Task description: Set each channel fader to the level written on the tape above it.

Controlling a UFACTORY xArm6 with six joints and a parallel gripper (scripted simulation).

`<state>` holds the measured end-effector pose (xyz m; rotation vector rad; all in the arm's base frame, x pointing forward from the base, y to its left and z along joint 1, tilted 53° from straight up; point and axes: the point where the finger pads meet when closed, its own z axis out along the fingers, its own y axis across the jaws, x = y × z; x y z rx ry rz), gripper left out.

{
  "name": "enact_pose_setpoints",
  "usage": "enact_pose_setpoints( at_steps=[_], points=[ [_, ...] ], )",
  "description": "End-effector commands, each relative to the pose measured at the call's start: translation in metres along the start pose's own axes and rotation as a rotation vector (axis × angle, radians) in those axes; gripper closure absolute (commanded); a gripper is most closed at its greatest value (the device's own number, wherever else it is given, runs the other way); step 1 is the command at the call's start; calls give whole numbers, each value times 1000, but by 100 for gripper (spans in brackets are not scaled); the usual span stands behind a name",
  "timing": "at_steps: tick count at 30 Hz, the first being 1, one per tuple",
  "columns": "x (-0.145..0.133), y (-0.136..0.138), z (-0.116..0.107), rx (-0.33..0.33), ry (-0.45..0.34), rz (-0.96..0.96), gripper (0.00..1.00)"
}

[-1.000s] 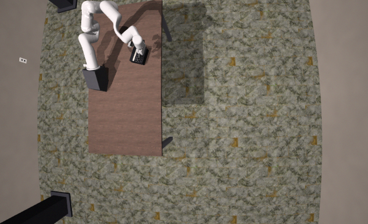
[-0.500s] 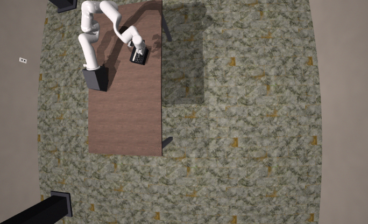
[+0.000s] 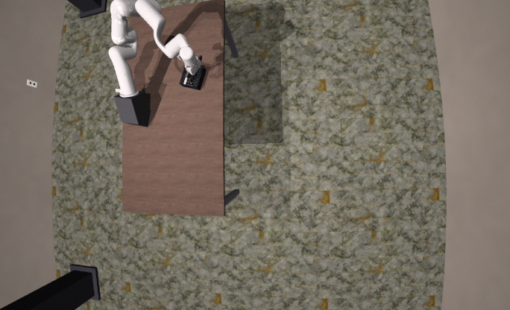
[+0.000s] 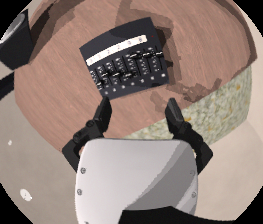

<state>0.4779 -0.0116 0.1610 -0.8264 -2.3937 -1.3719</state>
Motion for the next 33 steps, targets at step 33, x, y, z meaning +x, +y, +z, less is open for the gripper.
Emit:
enact_pose_setpoints(
  at_steps=[33],
  points=[
    [66,-34,-40,-211,-61,1743,0]
  ],
)
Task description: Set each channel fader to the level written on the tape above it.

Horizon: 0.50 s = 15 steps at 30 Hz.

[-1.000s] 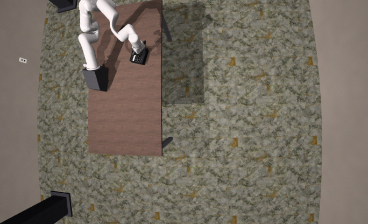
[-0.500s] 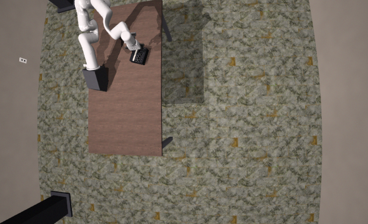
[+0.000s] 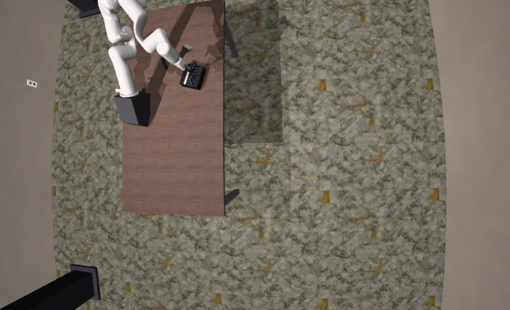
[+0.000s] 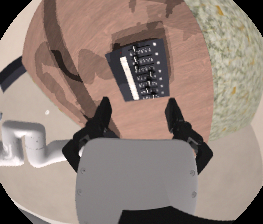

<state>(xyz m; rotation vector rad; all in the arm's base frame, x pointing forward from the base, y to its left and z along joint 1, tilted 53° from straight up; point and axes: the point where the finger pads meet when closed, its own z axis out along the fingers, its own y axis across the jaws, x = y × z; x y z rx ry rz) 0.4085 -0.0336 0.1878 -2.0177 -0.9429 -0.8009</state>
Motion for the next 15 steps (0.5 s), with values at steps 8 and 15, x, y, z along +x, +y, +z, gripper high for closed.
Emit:
enact_pose_setpoints(
  at_steps=[8,15],
  points=[
    [-6,-9,-6,-83,9,610,0],
    [-6,-9,-6,-131,5,937,0]
  ],
)
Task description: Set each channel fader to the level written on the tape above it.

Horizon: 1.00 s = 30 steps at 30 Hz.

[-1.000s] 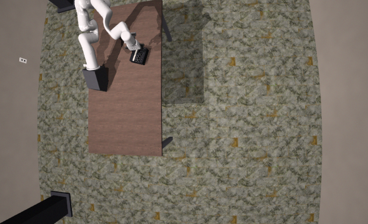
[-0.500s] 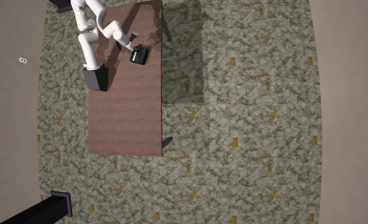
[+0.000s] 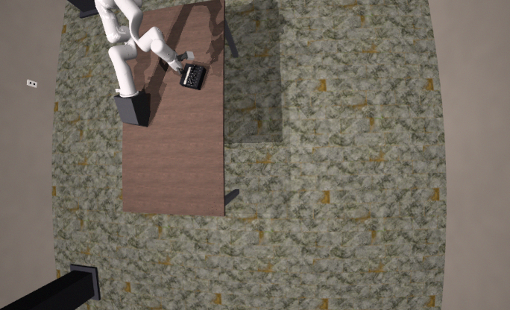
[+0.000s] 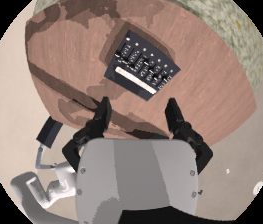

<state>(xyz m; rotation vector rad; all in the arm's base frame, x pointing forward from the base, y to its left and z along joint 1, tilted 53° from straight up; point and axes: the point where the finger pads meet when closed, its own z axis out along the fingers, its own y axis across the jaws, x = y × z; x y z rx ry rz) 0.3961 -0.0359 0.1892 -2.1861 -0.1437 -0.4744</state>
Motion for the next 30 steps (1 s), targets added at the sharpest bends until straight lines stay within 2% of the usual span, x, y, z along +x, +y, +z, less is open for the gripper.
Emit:
enact_pose_setpoints(
  at_steps=[1,10,12,14,16,18,20,21,30],
  points=[
    [1,0,-1,-64,-16,270,0],
    [0,0,0,-69,-17,295,0],
    [-5,6,16,-63,-13,352,0],
    [-19,16,46,-61,-8,469,0],
    [-19,16,46,-61,-8,469,0],
    [-34,25,69,-67,-9,568,0],
    [-38,27,74,-69,-9,592,0],
    [-38,27,74,-69,-9,592,100],
    [-38,27,74,-69,-9,592,100]
  ],
)
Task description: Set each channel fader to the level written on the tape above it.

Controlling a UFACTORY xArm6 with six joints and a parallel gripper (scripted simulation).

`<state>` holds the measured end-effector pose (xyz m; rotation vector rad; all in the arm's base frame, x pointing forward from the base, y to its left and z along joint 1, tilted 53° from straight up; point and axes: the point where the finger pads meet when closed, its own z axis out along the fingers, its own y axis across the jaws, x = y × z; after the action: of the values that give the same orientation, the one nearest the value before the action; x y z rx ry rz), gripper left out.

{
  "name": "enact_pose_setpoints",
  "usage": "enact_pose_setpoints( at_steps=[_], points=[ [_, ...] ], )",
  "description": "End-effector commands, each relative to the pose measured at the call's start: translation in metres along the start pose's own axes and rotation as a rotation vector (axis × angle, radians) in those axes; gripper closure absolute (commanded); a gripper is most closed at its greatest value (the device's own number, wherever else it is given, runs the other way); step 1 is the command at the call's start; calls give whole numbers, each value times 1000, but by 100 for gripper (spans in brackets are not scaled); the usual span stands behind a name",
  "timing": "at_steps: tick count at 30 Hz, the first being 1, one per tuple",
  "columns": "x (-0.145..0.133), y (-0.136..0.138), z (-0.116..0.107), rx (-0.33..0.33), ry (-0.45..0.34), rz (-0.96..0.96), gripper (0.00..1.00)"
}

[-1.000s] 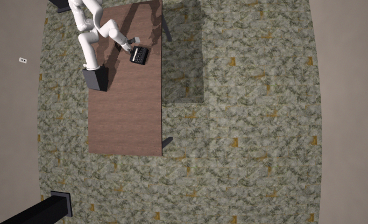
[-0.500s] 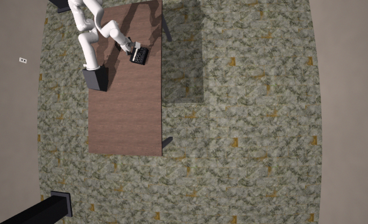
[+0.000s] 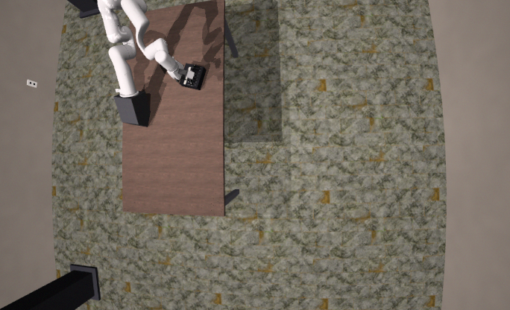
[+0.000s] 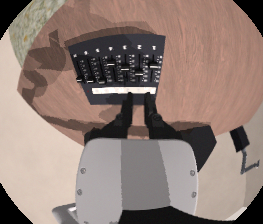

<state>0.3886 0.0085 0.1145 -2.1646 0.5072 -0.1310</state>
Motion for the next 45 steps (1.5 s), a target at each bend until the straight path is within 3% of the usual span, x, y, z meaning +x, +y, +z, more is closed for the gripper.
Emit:
enact_pose_setpoints(
  at_steps=[1,45],
  points=[
    [1,0,0,0,2,2,100],
    [1,0,5,0,2,2,100]
  ],
)
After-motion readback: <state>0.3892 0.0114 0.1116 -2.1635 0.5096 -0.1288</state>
